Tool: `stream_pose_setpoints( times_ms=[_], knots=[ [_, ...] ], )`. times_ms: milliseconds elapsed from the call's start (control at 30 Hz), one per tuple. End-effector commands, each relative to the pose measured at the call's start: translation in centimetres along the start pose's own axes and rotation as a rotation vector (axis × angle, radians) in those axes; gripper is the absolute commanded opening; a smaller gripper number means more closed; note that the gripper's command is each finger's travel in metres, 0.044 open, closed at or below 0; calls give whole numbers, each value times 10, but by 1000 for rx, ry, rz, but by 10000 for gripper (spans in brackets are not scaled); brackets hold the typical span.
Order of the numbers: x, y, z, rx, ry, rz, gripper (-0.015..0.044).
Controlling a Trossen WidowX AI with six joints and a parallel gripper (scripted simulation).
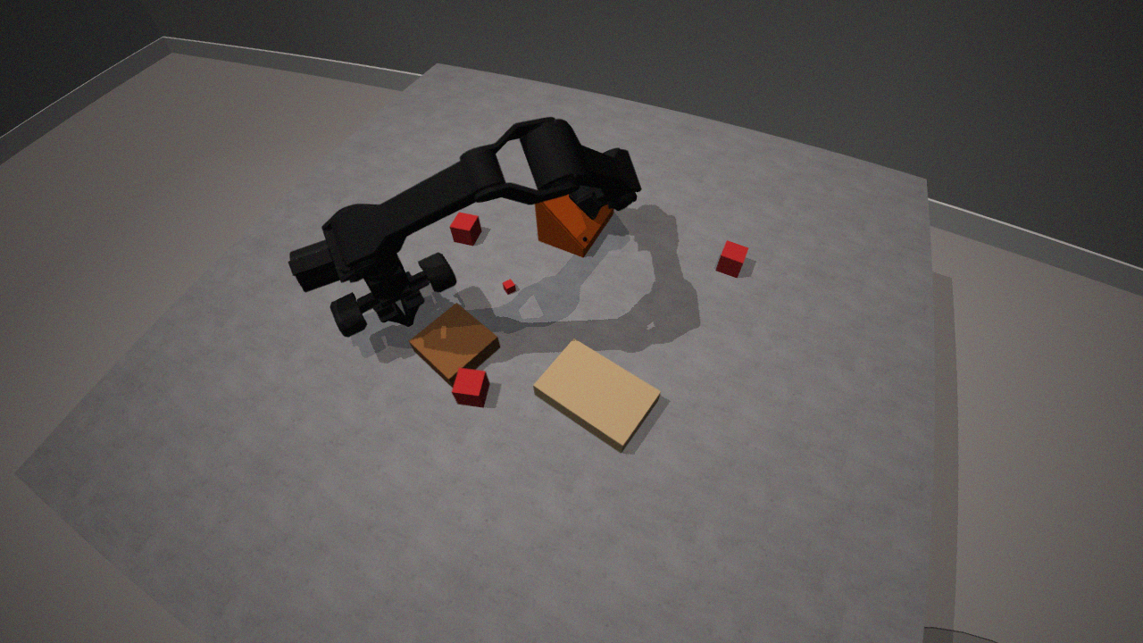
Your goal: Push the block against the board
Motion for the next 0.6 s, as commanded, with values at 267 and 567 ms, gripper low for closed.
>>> stream_pose_setpoints(
  times_ms=[267, 567],
  knots=[
    [2, 12, 11, -1, 2, 1, 0],
    [1, 57, 11, -4, 4, 4, 0]
  ],
)
Point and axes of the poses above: the point midway between the two fingers, 35 mm back from their tips, its own y axis back along the fingers, its own x axis across the jaws, z = x × y, the point moved 3 cm from there along y, back along the fingers, and after that the axes turned 5 degrees about -y, right-handed, at the moved point
